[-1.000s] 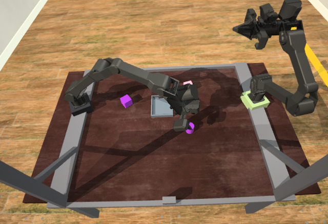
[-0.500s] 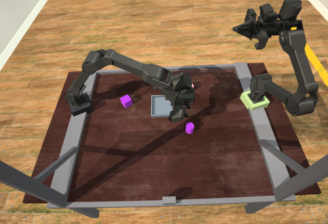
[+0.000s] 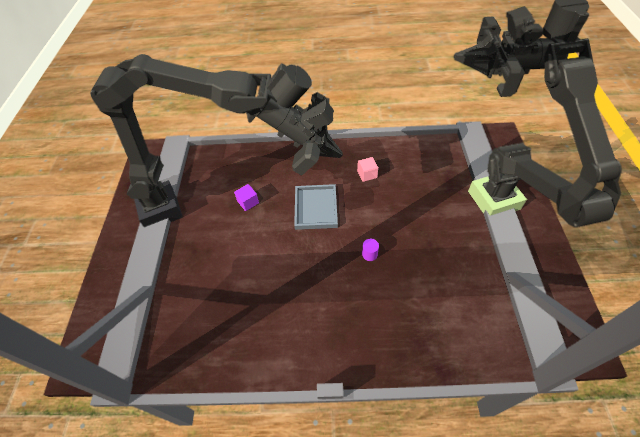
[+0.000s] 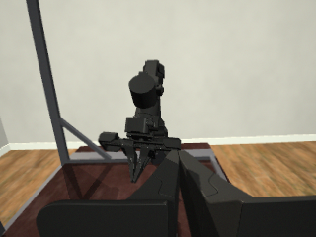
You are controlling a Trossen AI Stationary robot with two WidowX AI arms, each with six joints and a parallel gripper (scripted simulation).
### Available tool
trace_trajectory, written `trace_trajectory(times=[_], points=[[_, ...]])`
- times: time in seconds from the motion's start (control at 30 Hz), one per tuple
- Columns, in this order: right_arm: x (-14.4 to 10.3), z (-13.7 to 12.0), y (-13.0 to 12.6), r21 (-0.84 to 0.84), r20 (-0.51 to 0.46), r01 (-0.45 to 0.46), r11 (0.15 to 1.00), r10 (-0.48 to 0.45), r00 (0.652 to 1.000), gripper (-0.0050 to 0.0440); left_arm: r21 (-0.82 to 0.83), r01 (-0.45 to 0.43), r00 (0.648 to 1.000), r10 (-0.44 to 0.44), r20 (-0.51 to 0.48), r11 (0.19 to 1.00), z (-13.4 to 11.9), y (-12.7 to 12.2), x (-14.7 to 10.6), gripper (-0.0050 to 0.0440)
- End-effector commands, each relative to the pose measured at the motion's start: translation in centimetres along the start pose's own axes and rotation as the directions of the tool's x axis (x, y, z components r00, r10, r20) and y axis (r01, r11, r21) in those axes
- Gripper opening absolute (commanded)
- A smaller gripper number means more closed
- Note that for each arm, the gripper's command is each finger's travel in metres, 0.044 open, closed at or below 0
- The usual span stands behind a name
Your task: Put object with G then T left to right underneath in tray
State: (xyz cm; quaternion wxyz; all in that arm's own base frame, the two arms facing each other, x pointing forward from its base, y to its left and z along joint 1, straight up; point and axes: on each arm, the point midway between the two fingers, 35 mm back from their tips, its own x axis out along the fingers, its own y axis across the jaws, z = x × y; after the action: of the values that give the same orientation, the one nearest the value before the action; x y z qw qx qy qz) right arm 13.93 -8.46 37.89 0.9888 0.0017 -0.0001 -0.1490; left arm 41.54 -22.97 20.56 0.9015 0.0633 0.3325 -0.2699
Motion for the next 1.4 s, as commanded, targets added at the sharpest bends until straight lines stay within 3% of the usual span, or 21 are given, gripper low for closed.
trace_trajectory(times=[0.0,0.13,0.2,0.33,0.57,0.7,0.77,0.87,1.0,1.1,1.13,1.2,1.27,1.33,1.37], points=[[0.0,0.4,0.0,-0.008,0.001,0.001,1.0,-0.001,1.0,-0.005,-0.013,-0.008,0.988,0.01,0.155,1.0,0.4,1.5,-5.8,0.0],[0.0,0.4,0.0,-0.008,0.001,0.001,1.0,-0.001,1.0,-0.005,-0.025,-0.026,0.97,0.031,0.241,0.999,-0.7,2.6,-9.3,0.0],[0.0,0.4,0.0,-0.008,0.001,0.001,1.0,-0.001,1.0,-0.005,-0.025,-0.026,0.97,0.031,0.241,0.999,-0.7,2.6,-9.3,0.0],[0.0,0.4,0.0,-0.008,0.001,0.001,1.0,-0.001,1.0,-0.005,-0.031,-0.051,0.937,0.058,0.344,0.998,-2.6,3.4,-13.1,-0.0001],[0.0,0.4,0.0,-0.008,0.001,0.001,1.0,-0.001,1.0,-0.005,-0.032,-0.087,0.874,0.092,0.477,0.996,-6.4,3.9,-17.0,-0.0004],[0.0,0.4,0.0,-0.008,0.001,0.001,1.0,-0.001,1.0,-0.005,-0.023,-0.11,0.828,0.105,0.551,0.994,-8.6,3.9,-18.6,-0.0013],[0.0,0.4,0.0,-0.008,0.001,0.001,1.0,-0.001,1.0,-0.005,-0.023,-0.11,0.828,0.105,0.551,0.994,-8.6,3.9,-18.6,-0.0013],[0.0,0.4,0.0,-0.008,0.001,0.001,1.0,-0.001,1.0,-0.005,-0.012,-0.132,0.786,0.112,0.609,0.991,-10.1,3.7,-19.7,-0.0035],[0.0,0.4,0.0,-0.008,0.001,0.001,1.0,-0.001,1.0,-0.005,-0.006,-0.145,0.762,0.116,0.637,0.989,-11.1,3.7,-20.1,-0.005],[0.0,0.4,0.0,-0.008,0.001,0.001,1.0,-0.001,1.0,-0.005,-0.006,-0.145,0.761,0.116,0.638,0.989,-11.1,3.7,-20.1,-0.005],[0.0,0.4,0.0,-0.008,0.001,0.001,1.0,-0.001,1.0,-0.005,-0.015,-0.139,0.765,0.117,0.633,0.99,-11.2,3.7,-20.1,0.0024],[0.0,0.4,0.0,-0.008,0.001,0.001,1.0,-0.001,1.0,-0.005,-0.064,-0.11,0.802,0.126,0.584,0.992,-11.0,3.8,-19.2,0.0072],[0.0,0.4,0.0,-0.008,0.001,0.001,1.0,-0.001,1.0,-0.005,-0.162,-0.069,0.873,0.138,0.468,0.984,-12.2,4.0,-17.0,0.012],[0.0,0.4,0.0,-0.008,0.001,0.001,1.0,-0.001,1.0,-0.005,-0.162,-0.069,0.873,0.138,0.468,0.984,-12.2,4.0,-17.0,0.012],[0.0,0.4,0.0,-0.008,0.001,0.001,1.0,-0.001,1.0,-0.005,-0.221,-0.058,0.908,0.143,0.393,0.974,-13.1,4.0,-15.8,0.0144]])
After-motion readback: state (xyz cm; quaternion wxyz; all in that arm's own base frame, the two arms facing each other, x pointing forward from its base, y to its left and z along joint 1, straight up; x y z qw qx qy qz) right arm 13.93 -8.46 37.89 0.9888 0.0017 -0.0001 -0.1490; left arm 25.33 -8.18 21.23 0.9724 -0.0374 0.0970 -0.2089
